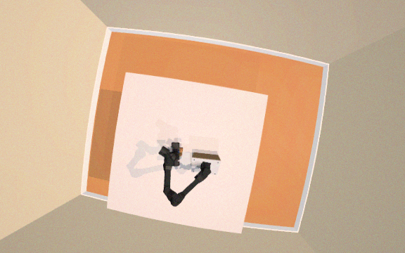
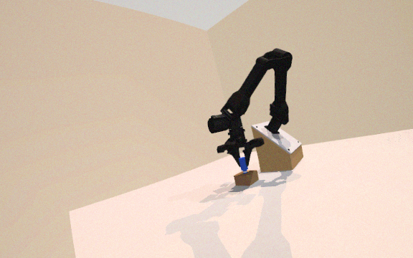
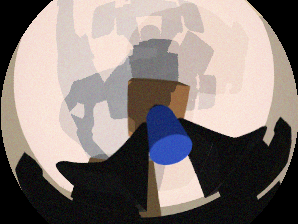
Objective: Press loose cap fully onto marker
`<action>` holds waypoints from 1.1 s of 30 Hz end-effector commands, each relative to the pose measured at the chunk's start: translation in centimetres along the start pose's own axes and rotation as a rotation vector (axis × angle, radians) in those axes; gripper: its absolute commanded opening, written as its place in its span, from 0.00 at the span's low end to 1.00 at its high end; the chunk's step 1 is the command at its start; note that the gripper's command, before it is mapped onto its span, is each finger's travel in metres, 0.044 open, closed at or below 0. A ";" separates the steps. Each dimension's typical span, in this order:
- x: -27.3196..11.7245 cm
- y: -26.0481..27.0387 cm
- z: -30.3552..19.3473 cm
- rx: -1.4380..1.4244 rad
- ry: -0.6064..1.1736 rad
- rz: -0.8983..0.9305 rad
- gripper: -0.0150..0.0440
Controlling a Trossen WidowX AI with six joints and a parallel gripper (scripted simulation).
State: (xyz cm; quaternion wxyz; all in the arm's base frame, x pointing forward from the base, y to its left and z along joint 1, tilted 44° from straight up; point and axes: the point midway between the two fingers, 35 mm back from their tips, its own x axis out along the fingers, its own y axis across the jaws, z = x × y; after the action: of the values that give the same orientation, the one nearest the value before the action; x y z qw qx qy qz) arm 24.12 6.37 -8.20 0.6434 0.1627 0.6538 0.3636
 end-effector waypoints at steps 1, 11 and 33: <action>0.0 0.0 0.0 0.000 0.000 0.000 0.34; 0.0 0.0 0.0 0.000 0.000 0.000 0.79; -6.9 -0.3 0.0 0.113 -0.001 -0.002 0.87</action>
State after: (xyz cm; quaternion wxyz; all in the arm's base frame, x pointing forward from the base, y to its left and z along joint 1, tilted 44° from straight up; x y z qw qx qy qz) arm 25.07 1.42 -3.15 0.6425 0.1729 0.6581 0.3525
